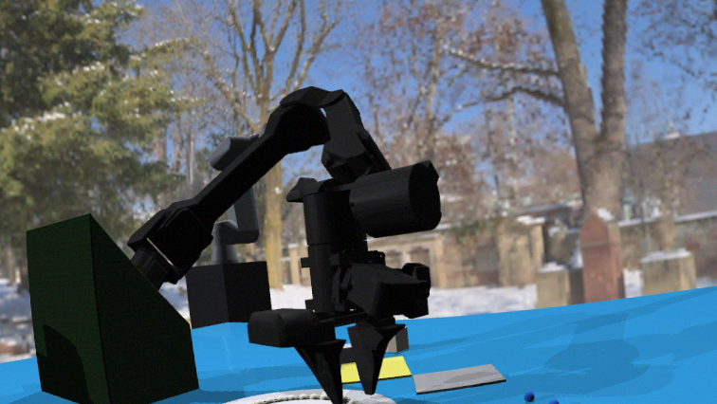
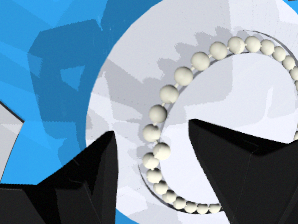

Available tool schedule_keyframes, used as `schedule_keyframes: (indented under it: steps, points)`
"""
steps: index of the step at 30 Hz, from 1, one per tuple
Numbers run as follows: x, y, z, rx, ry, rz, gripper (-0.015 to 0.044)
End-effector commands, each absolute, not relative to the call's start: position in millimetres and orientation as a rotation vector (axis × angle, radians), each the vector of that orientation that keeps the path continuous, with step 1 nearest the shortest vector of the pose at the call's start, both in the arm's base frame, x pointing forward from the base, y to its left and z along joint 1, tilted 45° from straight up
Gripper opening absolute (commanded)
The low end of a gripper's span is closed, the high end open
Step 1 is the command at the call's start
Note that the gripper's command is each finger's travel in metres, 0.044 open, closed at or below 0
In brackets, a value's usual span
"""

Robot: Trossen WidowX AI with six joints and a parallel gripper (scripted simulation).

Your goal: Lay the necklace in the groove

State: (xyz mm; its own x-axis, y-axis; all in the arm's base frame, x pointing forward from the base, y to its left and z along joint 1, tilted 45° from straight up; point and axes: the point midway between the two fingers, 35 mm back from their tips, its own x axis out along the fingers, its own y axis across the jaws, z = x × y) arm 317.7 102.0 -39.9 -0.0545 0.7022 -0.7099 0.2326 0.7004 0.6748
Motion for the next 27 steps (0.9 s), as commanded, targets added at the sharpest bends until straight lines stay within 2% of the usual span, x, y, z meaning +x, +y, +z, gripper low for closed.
schedule_keyframes:
  steps: [1,6,25,27]
  points:
    - [317.8,101.9,-39.5,0.773,1.620,0.454,0.0315]
    - [316.7,100.9,-38.9,0.779,1.625,0.450,0.0440]
    - [316.9,98.7,-36.8,0.783,1.623,0.454,0.0440]
    - [315.9,95.4,-34.0,0.794,1.628,0.441,0.0387]
